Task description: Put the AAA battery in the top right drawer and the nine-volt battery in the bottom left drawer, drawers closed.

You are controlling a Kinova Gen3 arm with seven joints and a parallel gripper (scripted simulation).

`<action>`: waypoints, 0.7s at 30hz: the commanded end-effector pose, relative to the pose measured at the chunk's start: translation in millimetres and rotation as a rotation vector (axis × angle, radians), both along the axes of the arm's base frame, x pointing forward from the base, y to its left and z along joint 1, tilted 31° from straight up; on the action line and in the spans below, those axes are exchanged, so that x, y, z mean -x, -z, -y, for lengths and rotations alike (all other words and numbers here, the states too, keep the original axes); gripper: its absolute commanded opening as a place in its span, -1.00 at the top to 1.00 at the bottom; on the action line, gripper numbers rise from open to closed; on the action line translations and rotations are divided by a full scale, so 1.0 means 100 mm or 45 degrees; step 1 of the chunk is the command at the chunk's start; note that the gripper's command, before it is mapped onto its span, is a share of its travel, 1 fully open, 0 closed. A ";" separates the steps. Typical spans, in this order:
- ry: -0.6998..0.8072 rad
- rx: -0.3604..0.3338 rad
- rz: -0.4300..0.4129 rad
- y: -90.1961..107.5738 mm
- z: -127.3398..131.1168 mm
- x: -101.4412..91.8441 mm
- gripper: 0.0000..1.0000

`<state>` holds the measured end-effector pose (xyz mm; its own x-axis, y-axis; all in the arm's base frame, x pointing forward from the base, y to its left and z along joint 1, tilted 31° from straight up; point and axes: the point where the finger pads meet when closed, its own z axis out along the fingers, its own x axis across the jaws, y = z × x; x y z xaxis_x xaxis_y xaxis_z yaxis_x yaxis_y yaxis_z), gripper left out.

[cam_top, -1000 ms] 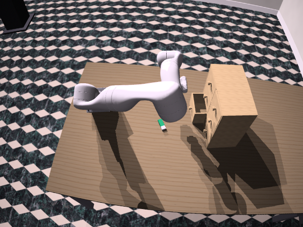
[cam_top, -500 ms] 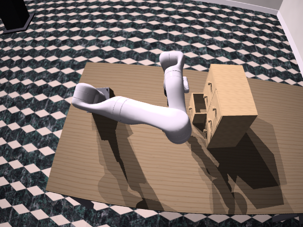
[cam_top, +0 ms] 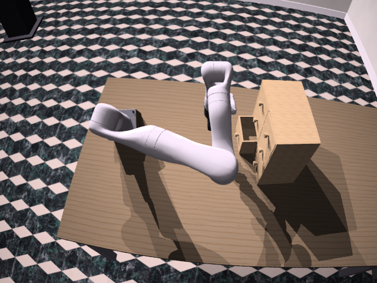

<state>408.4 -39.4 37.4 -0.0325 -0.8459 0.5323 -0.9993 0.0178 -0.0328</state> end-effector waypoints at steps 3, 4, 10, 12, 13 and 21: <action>0.001 -0.016 -0.021 0.01 -0.05 0.02 -0.02; 0.001 -0.016 -0.021 0.01 -0.05 0.02 -0.02; 0.000 -0.018 -0.021 0.02 -0.05 0.02 -0.02; -0.001 -0.022 -0.022 0.02 -0.06 0.02 -0.02; -0.002 -0.025 -0.022 0.03 -0.07 0.02 -0.02; -0.023 -0.091 -0.022 0.18 -0.22 0.04 -0.02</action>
